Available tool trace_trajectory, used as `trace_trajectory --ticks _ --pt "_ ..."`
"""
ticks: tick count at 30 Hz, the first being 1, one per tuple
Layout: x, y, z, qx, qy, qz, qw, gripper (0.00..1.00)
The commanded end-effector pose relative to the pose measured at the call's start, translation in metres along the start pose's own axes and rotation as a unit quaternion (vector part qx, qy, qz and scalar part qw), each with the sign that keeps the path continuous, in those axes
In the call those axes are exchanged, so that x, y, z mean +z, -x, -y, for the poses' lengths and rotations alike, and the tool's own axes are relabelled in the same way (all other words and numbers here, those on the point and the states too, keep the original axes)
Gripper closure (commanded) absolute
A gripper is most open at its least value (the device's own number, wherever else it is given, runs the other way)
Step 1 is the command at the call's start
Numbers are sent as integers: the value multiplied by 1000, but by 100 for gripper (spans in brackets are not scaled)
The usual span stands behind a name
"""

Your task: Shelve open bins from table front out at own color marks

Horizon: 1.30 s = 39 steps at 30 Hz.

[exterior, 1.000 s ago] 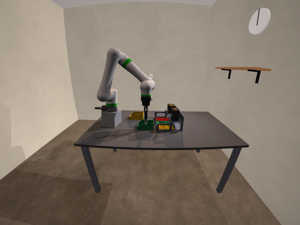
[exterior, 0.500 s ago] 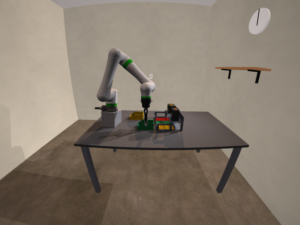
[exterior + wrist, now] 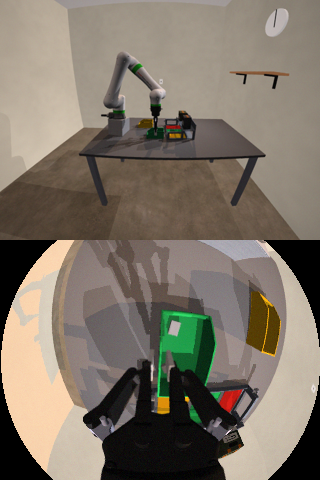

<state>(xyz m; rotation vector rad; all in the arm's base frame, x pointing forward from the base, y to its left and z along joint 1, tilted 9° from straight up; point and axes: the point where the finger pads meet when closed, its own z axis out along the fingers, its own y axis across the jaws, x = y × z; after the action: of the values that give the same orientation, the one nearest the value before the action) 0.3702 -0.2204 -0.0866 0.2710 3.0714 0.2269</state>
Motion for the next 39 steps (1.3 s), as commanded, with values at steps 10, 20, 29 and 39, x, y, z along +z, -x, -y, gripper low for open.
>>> trace_trajectory --ticks 10,20,29,39 --pt "2 0 0 0 0 0 1000 85" --pt "2 0 0 0 0 0 1000 85" --pt "2 0 0 0 0 0 1000 100" --pt "2 0 0 0 0 0 1000 100"
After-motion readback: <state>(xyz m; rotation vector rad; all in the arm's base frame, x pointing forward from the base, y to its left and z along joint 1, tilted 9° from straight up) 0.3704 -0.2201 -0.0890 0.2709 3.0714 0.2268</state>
